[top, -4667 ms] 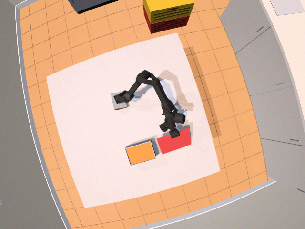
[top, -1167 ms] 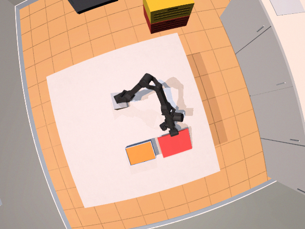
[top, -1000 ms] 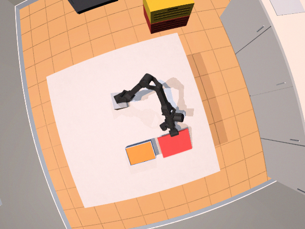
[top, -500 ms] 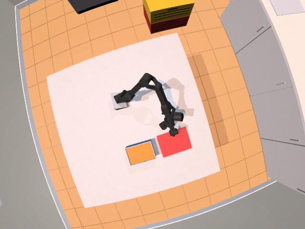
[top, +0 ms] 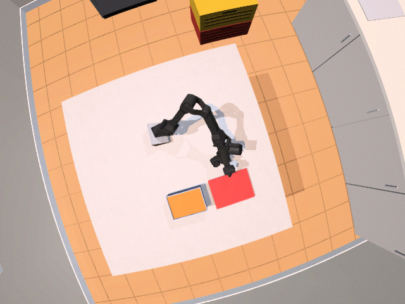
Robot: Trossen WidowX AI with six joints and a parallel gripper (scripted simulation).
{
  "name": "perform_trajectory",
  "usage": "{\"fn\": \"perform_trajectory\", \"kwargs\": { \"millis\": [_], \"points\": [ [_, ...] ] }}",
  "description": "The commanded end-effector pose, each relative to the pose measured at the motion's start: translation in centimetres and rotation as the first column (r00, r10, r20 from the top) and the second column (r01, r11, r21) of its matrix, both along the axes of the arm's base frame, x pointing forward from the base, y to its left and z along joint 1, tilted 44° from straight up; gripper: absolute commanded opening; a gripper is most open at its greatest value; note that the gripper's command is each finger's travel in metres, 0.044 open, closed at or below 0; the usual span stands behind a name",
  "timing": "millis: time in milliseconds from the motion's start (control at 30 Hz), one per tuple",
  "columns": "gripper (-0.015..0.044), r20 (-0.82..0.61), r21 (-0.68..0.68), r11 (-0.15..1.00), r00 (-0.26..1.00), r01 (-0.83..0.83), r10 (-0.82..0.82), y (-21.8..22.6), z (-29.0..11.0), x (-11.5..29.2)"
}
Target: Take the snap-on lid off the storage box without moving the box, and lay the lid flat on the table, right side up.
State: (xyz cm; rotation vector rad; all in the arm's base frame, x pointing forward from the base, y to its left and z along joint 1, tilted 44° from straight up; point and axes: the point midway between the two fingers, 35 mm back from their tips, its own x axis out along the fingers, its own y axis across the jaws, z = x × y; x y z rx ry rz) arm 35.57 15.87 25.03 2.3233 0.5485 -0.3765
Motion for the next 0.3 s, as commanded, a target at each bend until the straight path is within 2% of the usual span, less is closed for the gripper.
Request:
{"fn": "perform_trajectory", "kwargs": {
  "millis": [0,267],
  "points": [
    [0.0440,0.001,0.005,1.000,1.000,0.006,-0.006,0.0,0.1,-0.9],
    [0.0440,0.000,0.006,1.000,1.000,0.006,-0.006,0.4,0.0,-2.5]
  ]
}}
